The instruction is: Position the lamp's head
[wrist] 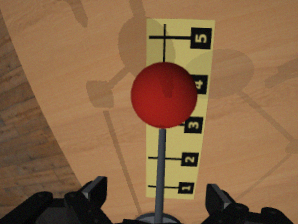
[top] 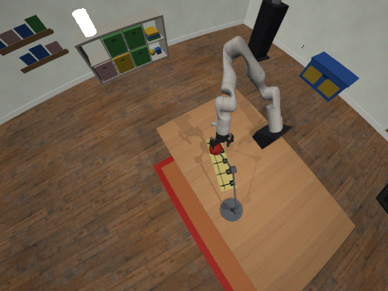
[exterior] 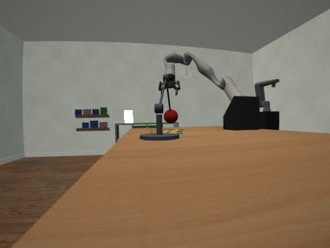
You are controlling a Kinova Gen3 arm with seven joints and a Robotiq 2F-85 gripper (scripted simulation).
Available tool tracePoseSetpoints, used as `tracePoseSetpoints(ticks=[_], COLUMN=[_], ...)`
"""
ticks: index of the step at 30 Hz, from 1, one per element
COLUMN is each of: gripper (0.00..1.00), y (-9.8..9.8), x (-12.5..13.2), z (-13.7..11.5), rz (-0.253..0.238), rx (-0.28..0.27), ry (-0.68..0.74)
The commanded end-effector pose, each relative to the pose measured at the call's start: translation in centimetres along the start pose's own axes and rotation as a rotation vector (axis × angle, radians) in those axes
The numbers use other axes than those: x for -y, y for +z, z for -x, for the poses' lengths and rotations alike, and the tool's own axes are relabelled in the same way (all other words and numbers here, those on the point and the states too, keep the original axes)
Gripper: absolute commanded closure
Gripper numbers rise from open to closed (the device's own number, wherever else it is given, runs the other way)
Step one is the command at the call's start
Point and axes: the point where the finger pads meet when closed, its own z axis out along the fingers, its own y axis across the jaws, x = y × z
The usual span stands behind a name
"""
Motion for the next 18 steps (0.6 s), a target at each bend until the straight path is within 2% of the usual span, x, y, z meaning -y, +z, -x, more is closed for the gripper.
tracePoseSetpoints(ticks=[1,18], gripper=[0.0,0.0], y=[0.9,4.5], x=[-0.2,-0.1], z=[0.1,0.3], rz=[0.006,-0.001], rx=[-0.003,0.0], ry=[-0.003,-0.006])
